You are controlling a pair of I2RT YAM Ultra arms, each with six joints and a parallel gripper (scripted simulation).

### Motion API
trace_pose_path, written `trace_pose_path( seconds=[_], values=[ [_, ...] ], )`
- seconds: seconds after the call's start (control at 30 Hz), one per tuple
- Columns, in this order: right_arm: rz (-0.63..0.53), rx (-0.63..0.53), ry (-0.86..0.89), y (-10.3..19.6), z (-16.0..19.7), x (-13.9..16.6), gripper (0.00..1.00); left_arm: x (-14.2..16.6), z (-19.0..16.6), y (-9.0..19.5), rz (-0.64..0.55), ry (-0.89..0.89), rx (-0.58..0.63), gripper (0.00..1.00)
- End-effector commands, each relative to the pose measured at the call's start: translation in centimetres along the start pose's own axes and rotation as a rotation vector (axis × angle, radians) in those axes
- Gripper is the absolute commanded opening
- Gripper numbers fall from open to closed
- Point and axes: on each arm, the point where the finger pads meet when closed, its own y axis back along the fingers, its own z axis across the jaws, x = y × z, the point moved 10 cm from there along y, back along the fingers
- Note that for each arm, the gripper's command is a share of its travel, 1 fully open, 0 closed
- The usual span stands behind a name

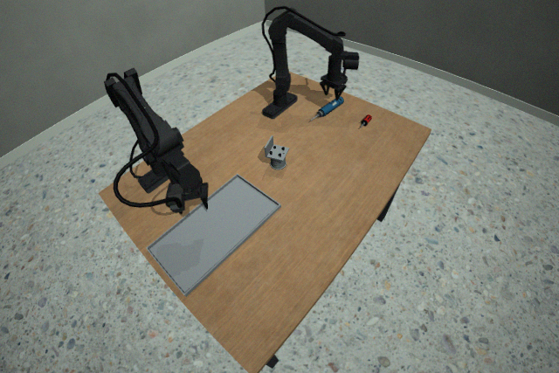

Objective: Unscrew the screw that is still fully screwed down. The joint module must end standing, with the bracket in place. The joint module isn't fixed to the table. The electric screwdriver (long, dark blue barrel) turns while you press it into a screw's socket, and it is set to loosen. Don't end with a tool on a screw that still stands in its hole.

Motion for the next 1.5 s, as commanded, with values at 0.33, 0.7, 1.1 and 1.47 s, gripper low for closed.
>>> trace_pose_path(
  seconds=[0.33,0.7,1.1,1.47],
  values=[
    [-0.020,-0.243,0.257,-0.2,3.5,0.6,0.86,-0.1,-0.1,0.4,-0.017,0.006,0.007,0.65],
    [-0.046,-0.426,0.458,-0.4,7.0,0.1,0.86,-0.1,-0.1,0.4,-0.017,0.006,0.007,0.65],
    [-0.087,-0.646,0.731,-0.3,10.5,2.0,0.86,-0.1,-0.1,0.4,-0.017,0.006,0.007,0.65],
    [-0.144,-0.794,0.902,0.5,11.7,3.6,0.86,-0.1,-0.1,0.4,-0.017,0.006,0.007,0.65]
  ],
)
